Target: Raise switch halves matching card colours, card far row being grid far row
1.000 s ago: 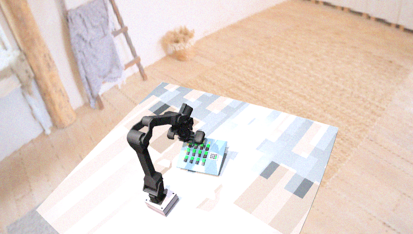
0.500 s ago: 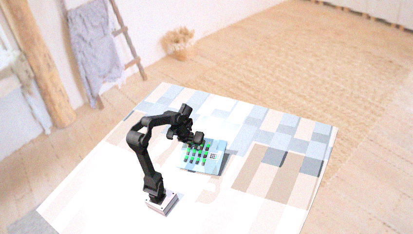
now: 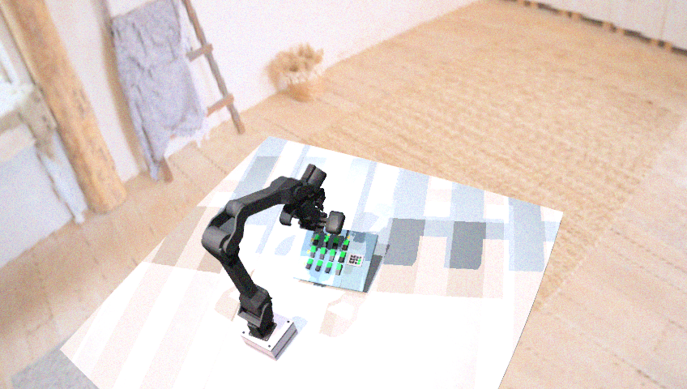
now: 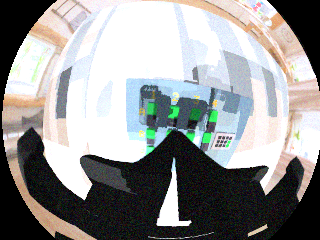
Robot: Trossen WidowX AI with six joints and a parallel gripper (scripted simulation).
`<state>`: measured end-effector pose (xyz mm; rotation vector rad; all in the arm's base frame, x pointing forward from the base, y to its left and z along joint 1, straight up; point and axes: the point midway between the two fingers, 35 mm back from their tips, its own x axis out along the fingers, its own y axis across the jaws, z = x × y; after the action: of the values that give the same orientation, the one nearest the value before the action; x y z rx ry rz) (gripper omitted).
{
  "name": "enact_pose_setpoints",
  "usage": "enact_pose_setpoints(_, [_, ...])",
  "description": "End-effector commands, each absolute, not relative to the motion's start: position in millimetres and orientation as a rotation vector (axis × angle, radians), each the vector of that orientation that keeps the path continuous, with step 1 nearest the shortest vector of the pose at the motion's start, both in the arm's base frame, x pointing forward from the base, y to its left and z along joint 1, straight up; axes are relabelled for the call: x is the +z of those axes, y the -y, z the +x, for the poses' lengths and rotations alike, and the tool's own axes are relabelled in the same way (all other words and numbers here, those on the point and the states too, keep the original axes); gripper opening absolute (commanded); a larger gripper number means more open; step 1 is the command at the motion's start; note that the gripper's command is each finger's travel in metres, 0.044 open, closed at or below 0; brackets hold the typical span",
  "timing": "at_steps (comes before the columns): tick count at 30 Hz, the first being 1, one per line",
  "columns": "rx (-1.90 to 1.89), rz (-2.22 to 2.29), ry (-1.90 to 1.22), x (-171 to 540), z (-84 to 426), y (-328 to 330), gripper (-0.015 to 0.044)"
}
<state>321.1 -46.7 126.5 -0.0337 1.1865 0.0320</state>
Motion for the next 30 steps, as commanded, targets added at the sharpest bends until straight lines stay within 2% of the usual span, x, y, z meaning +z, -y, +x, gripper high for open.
enact_pose_setpoints(1, [0.047, -0.039, -1.201, 107.2, 331.7, 46.6, 0.0])
enact_pose_setpoints(30, [0.047, -0.039, -1.208, 74.7, 344.8, 45.9, 0.0])
